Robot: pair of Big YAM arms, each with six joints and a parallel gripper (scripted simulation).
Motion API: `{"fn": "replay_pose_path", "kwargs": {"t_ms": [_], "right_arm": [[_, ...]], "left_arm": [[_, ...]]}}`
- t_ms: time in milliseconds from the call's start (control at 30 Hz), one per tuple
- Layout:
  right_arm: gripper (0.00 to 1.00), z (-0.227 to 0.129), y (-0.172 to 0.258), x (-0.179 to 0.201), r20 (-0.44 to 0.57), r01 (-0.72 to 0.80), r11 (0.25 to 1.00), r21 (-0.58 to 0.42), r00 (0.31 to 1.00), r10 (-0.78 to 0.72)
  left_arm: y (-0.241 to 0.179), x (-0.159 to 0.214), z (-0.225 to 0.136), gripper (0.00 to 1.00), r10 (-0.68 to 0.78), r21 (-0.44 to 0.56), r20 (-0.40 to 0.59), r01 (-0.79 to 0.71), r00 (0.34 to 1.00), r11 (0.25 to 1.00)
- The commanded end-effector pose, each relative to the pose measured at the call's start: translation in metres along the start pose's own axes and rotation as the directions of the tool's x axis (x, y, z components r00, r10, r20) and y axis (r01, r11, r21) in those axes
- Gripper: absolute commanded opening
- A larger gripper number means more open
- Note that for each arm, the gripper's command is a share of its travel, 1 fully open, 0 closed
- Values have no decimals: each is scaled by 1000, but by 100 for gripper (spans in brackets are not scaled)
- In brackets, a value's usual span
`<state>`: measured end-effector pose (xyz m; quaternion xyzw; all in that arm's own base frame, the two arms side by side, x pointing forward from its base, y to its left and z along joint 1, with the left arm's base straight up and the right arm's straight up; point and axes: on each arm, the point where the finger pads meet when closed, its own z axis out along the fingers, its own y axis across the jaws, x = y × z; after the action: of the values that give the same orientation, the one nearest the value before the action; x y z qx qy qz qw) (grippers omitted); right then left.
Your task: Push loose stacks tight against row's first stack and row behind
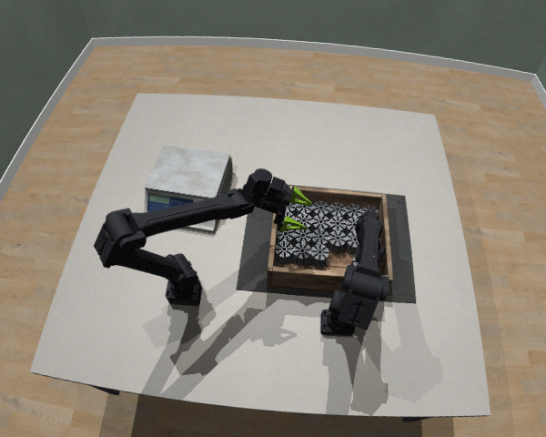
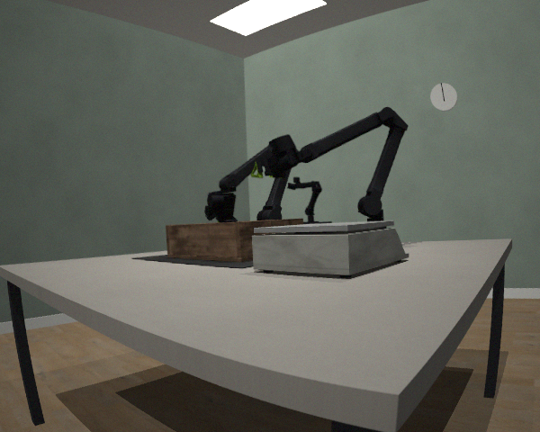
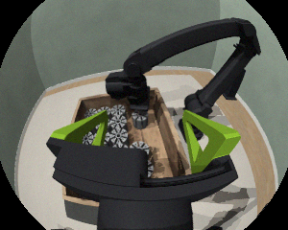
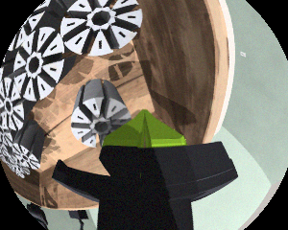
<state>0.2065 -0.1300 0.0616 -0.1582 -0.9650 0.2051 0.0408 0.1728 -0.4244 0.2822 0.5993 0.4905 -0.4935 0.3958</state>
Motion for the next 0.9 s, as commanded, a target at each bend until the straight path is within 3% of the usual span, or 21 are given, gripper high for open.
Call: {"fn": "replay_pose_path", "kwargs": {"t_ms": [0, 867], "right_arm": [[0, 7, 8, -4, 11, -9, 1000, -2, 1000, 9], [0, 6, 6, -9, 48, -6, 1000, -1, 999, 6]], "left_arm": [[13, -40, 5, 100, 74, -11, 45, -73, 996, 997], [13, -40, 5, 100, 74, -11, 45, -73, 996, 997]]}}
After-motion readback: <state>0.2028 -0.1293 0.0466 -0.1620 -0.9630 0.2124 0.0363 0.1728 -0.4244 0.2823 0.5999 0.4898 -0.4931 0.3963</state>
